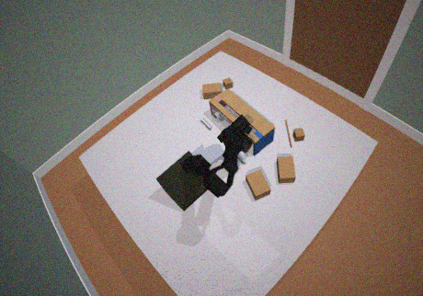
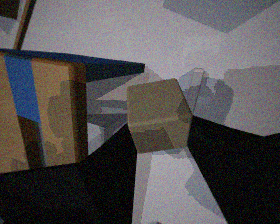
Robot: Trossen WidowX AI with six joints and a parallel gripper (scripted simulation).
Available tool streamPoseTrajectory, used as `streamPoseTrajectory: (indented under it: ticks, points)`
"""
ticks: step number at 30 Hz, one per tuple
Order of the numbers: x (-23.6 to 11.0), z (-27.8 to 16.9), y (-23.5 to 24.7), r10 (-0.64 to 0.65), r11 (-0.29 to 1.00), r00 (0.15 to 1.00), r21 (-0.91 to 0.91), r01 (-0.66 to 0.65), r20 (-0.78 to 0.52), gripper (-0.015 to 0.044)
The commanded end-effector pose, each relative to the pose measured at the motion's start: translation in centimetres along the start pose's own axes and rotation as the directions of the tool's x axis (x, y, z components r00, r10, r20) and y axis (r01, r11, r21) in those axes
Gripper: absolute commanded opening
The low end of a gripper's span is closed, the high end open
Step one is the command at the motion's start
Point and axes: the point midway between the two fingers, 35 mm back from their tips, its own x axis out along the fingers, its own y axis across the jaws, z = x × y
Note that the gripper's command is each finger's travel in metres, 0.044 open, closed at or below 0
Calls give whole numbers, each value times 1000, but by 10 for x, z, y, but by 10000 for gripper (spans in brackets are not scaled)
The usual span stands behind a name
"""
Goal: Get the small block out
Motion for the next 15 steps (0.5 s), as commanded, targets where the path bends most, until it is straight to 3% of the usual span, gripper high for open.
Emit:
streamPoseTrajectory:
  ticks: [1,15]
  points:
    - [-4,3,2,2,988,1000,-153,-1,9,0]
    - [-14,5,1,-3,764,1000,-645,19,25,0]
